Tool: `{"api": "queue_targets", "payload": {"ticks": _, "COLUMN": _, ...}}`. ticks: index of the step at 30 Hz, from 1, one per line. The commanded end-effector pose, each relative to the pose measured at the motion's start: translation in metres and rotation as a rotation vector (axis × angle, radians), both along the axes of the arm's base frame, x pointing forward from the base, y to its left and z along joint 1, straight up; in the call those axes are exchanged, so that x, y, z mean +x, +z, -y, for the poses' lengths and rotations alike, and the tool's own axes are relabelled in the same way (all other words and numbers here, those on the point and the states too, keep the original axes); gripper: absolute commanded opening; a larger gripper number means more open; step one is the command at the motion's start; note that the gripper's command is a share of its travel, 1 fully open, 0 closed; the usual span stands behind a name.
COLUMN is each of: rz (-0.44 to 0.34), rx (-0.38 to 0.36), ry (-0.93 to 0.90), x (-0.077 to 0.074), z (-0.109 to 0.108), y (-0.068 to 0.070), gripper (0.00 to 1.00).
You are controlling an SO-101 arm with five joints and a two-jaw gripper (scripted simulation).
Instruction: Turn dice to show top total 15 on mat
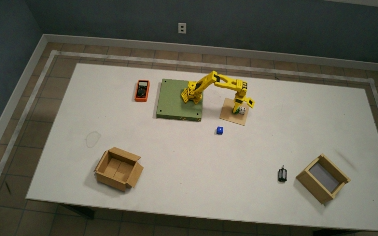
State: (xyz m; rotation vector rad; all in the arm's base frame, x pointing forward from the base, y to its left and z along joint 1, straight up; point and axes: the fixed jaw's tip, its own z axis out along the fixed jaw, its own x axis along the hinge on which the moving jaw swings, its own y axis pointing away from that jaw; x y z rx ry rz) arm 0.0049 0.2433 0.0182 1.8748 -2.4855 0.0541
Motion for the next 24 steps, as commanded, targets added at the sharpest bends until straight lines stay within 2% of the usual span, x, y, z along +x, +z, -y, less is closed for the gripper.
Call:
{"api": "queue_targets", "payload": {"ticks": 1, "rz": 0.000, "rx": 0.021, "ry": 0.005, "x": -0.0029, "z": -0.0017, "y": 0.0140, "gripper": 0.36}}
{"api": "queue_targets", "payload": {"ticks": 24, "rz": 0.000, "rx": 0.021, "ry": 0.005, "x": -0.0029, "z": -0.0014, "y": 0.0161, "gripper": 0.36}}
